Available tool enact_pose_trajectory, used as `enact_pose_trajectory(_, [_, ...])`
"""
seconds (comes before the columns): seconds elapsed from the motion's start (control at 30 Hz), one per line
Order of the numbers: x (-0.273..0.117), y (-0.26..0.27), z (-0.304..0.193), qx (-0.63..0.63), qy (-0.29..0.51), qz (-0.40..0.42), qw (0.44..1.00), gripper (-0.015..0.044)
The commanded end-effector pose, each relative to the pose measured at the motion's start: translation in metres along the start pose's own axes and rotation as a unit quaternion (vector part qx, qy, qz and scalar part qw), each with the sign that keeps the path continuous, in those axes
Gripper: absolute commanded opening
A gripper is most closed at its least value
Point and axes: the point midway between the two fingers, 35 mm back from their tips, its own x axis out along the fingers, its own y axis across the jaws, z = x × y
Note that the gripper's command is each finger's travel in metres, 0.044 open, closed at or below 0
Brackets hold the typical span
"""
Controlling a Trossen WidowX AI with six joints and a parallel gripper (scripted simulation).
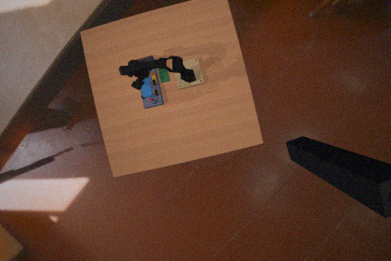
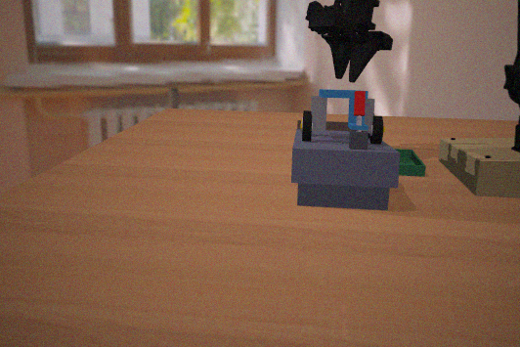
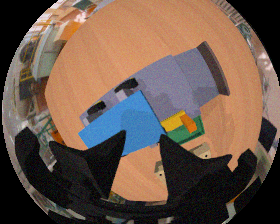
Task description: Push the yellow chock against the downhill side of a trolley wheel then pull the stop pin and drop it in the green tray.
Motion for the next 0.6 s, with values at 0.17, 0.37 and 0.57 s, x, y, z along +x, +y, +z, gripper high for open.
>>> enact_pose_trajectory(0.17, [-0.001,0.04,-0.025,0.159,0.029,0.008,0.987,0.019])
enact_pose_trajectory(0.37, [-0.001,0.063,-0.045,0.262,0.05,0.003,0.964,0.019])
enact_pose_trajectory(0.57, [-0.002,0.084,-0.068,0.363,0.069,-0.01,0.929,0.019])
